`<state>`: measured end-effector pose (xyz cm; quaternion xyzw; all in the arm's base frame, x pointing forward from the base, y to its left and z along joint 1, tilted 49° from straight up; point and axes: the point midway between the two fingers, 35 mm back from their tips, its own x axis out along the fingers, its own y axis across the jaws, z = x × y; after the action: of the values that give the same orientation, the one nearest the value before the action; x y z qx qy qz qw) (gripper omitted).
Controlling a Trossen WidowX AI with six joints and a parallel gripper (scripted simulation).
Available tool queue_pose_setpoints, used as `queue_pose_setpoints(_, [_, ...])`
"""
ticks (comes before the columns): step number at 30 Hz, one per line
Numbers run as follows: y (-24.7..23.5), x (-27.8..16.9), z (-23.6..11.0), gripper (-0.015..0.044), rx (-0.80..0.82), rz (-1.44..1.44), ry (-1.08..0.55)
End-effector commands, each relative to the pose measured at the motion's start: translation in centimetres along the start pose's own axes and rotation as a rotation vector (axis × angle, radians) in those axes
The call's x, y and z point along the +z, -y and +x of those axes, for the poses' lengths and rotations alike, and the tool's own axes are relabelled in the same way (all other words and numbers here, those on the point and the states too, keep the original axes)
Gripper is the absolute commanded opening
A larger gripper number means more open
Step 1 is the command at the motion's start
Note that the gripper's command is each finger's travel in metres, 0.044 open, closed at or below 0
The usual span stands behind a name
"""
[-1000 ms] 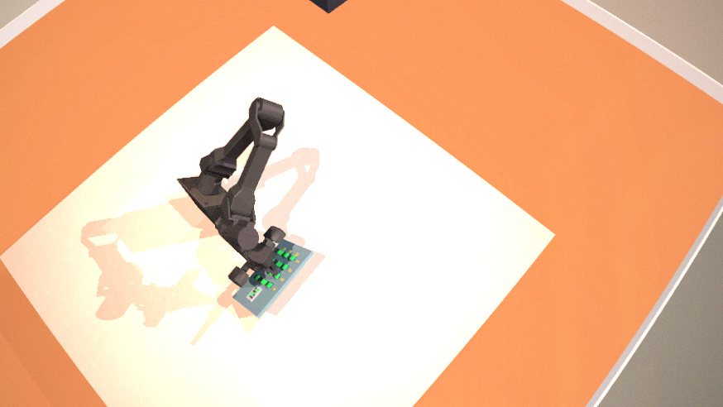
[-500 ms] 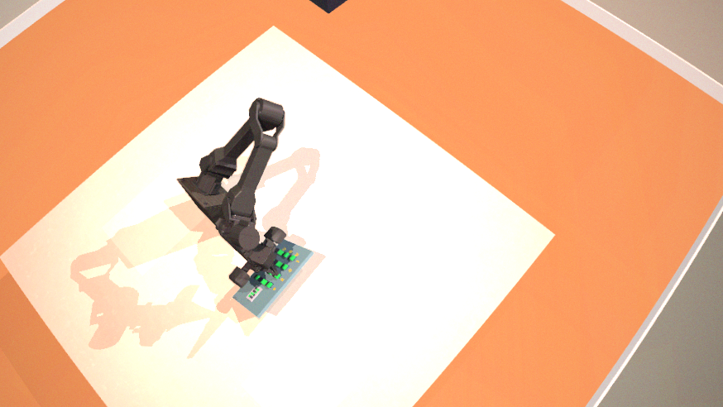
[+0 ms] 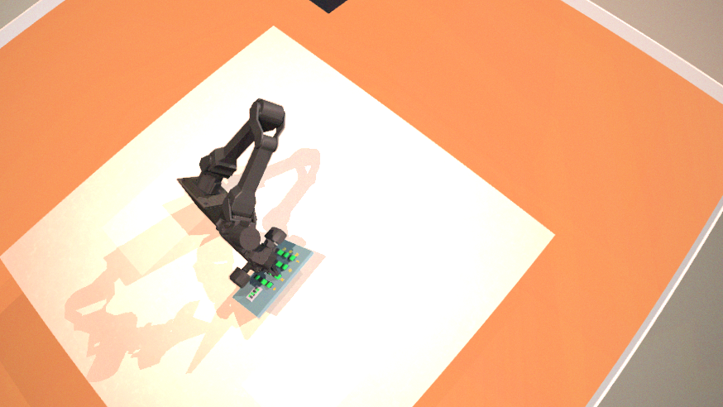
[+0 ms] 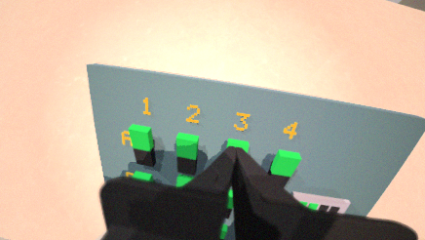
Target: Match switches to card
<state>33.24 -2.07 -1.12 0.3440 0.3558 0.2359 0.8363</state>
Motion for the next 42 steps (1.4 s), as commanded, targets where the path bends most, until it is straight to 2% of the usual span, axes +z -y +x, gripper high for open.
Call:
queue_pose_setpoints(1, [0.1, -0.1, 0.1, 0.0000, -0.006, 0.006, -0.001])
queue_pose_setpoints(4, [0.2, 0.0, -0.6, 0.0000, -0.004, 0.000, -0.001])
queue_pose_setpoints(9, [0.3, -0.3, -5.8, 0.0000, -0.011, 0.005, 0.017])
queue_pose_setpoints(11, [0.2, -0.3, -6.4, 0.0000, -0.010, 0.006, 0.023])
queue_pose_setpoints(16, [0.4, -0.3, -6.4, 0.0000, -0.010, 0.006, 0.022])
queue_pose_setpoints(23, [3.5, -0.3, -6.5, 0.0000, -0.011, 0.004, 0.023])
queue_pose_setpoints(28, [3.5, -0.2, -3.2, 0.0000, -0.009, 0.004, -0.001])
queue_pose_setpoints(42, [3.4, -0.1, -1.9, 0.0000, -0.007, 0.004, -0.001])
